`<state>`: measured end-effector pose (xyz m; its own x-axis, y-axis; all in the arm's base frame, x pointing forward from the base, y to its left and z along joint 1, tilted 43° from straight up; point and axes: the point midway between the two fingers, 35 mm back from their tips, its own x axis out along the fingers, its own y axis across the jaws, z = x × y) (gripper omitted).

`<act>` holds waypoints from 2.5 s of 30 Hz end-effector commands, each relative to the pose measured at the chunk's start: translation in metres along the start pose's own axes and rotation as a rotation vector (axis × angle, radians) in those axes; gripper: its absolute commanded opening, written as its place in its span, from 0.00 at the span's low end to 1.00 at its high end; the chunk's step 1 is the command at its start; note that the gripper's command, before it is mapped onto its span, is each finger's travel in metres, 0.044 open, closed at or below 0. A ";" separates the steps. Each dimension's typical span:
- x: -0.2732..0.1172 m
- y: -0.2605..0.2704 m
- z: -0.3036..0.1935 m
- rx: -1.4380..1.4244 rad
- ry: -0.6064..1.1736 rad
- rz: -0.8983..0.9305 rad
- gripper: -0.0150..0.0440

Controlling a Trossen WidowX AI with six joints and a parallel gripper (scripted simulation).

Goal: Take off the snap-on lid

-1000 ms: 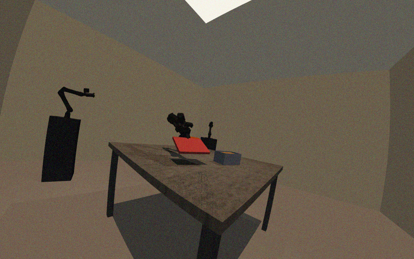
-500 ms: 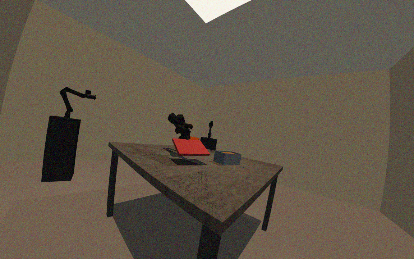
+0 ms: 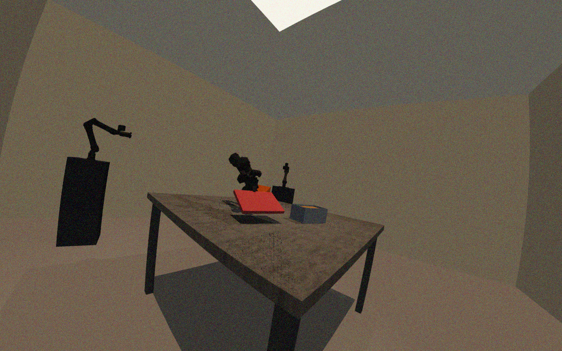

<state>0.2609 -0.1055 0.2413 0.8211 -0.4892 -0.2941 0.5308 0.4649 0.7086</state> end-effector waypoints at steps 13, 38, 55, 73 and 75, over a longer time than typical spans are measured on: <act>0.008 -0.007 -0.001 -0.006 0.005 0.012 0.25; 0.021 -0.022 -0.001 -0.007 0.004 0.012 0.25; 0.030 -0.033 0.000 -0.007 0.004 0.012 0.25; 0.039 -0.044 0.000 -0.008 0.003 0.012 0.25; 0.040 -0.045 0.000 -0.008 0.003 0.012 0.25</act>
<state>0.2712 -0.1407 0.2015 0.8380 -0.4682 -0.2803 0.5091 0.4858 0.7105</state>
